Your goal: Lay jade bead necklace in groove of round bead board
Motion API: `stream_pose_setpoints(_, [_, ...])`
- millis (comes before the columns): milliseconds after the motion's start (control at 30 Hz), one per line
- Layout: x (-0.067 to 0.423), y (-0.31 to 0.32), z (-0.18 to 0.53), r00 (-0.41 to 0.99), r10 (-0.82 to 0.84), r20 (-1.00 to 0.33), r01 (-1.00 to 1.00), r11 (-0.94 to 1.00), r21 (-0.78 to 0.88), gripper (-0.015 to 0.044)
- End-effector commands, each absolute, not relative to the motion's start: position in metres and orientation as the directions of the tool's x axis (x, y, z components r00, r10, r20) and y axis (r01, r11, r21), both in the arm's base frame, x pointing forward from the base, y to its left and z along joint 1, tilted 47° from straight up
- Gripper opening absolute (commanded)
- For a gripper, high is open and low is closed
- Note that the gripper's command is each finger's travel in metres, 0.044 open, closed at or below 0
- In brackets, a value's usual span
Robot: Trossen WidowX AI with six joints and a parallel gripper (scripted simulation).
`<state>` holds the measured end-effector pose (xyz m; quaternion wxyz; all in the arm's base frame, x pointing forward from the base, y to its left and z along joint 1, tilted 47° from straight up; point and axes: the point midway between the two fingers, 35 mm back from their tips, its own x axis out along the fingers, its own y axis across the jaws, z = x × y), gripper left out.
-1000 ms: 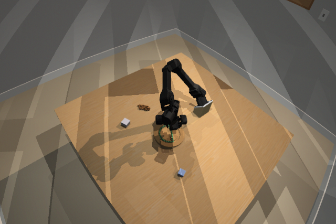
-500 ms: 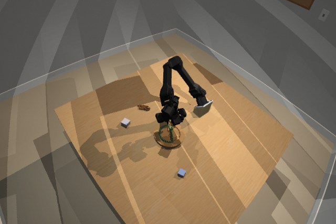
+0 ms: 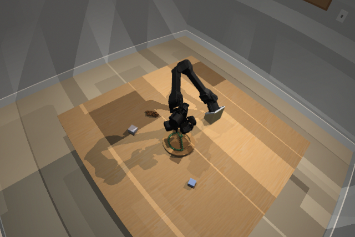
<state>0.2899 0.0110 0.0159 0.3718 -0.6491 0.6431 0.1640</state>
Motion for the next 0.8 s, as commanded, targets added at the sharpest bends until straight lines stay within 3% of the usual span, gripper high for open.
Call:
stream_pose_setpoints(0, [0.288,0.004,0.010,0.116,-0.719,-0.685,-0.960,0.095,-0.262,0.0120])
stream_pose_setpoints(633, [0.289,-0.010,-0.001,0.114,-0.724,-0.681,-0.962,0.091,-0.258,0.0120])
stream_pose_setpoints(767, [0.290,-0.008,0.000,0.115,-0.719,-0.686,-0.960,0.098,-0.264,0.0015])
